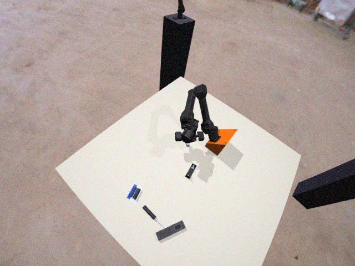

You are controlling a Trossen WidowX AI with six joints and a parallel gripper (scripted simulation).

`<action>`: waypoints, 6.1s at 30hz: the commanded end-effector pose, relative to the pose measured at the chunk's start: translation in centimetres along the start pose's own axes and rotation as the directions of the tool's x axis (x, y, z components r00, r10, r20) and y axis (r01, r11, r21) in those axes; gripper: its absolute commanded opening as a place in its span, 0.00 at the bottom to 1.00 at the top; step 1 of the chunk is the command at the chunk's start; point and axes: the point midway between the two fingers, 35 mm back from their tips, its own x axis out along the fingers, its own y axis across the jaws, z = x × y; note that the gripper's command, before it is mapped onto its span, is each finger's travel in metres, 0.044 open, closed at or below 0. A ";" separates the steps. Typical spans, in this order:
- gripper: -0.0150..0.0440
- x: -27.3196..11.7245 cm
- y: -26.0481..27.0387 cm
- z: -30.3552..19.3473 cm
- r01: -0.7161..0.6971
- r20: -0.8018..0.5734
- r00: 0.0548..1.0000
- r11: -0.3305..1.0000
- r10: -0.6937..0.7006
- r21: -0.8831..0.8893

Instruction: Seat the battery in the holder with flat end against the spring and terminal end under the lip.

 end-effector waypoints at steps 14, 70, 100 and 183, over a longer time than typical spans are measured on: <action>0.38 -2.0 1.8 -5.7 -0.003 -0.011 1.000 0.669 -0.008 -0.743; 0.38 0.0 -0.3 -20.2 -0.028 -0.179 0.980 -0.821 0.091 -0.570; 0.38 1.9 -0.4 -20.0 -0.046 -0.327 0.929 -0.824 0.172 -0.564; 0.38 3.5 -1.7 -18.1 -0.078 -0.361 0.920 -0.833 0.151 -0.548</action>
